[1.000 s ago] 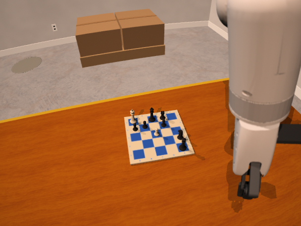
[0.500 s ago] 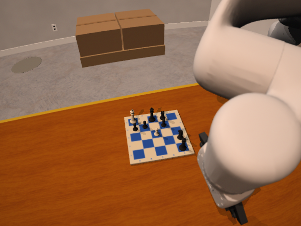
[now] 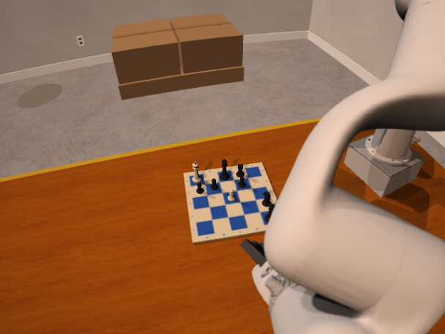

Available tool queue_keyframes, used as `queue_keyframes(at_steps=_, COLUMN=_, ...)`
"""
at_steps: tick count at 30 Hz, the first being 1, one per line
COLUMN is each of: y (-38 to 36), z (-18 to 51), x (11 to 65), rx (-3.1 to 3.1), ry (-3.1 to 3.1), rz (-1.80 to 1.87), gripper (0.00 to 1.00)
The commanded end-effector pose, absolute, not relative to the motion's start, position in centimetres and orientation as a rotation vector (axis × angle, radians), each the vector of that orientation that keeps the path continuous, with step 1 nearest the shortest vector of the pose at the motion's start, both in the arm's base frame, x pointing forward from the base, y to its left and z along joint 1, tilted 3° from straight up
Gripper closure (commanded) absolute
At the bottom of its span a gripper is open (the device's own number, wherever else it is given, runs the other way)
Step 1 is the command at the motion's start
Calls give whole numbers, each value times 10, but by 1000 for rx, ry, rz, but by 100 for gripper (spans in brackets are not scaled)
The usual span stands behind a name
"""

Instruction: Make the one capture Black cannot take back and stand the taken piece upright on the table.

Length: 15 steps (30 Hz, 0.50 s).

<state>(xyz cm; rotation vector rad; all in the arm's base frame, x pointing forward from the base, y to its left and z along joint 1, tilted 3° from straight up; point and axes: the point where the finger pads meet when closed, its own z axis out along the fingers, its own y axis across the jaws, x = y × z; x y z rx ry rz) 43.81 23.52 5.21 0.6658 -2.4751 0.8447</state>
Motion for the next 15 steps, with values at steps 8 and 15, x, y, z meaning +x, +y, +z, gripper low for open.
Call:
queue_keyframes(at_steps=8, y=207, z=24, x=455, rx=954, ry=-2058, rz=1018, gripper=0)
queue_keyframes(at_steps=15, y=189, z=11, x=460, rx=1053, ry=-1814, rz=1072, gripper=0)
